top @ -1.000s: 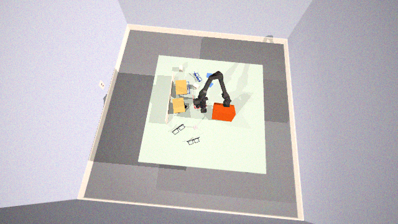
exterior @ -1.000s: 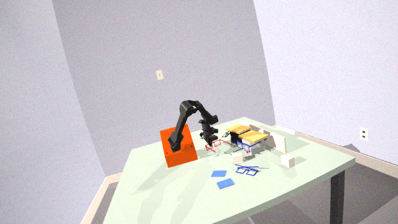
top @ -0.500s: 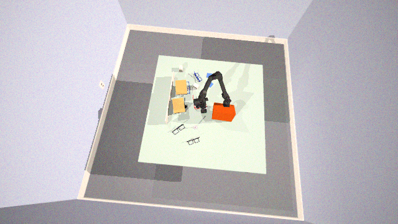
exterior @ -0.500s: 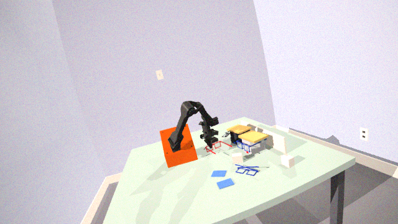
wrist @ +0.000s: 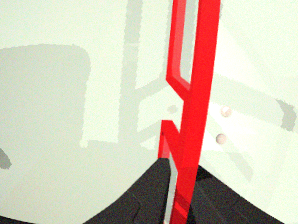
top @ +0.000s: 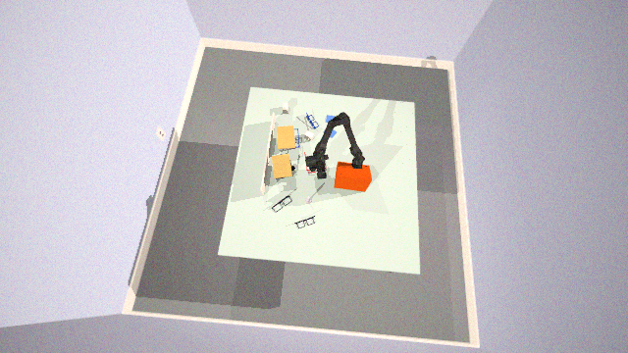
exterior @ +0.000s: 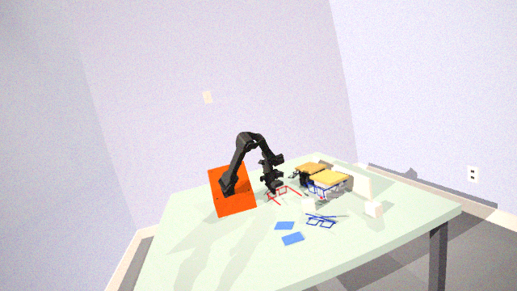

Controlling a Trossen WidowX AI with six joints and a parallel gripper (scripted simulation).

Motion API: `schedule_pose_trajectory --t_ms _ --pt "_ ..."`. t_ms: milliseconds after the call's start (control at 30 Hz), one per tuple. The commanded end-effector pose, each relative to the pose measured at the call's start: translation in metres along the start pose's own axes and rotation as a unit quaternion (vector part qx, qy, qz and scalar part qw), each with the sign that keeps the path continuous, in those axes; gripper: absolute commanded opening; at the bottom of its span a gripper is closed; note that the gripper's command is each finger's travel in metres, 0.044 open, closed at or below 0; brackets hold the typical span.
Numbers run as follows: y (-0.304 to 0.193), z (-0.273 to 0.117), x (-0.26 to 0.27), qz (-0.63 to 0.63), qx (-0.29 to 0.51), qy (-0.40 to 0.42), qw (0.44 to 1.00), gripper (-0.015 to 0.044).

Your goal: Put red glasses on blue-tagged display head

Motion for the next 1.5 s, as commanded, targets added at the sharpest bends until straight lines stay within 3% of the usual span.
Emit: schedule_pose_trajectory --t_ms 0,1100,1333,1467 --pt "0.0 0.0 0.0 0.0 0.0 0.0 1.0 0.0105" --pt "0.0 -0.01 -0.012 -0.004 0.002 -0.003 1.0 0.0107" --pt "-0.001 -0.056 0.0 -0.004 0.002 -0.002 1.0 0.0107" --pt "-0.002 -0.058 0.0 -0.004 0.002 -0.002 1.0 0.0107"
Point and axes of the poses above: the point midway between the two fingers, 35 mm back from their tips, its own z axis out along the fingers, its own x axis across the jaws, y = z × x, the point moved 7 cm from there along -z, back along the fingers, and after that the axes turned 11 degrees about z, right-handed, at the moved point
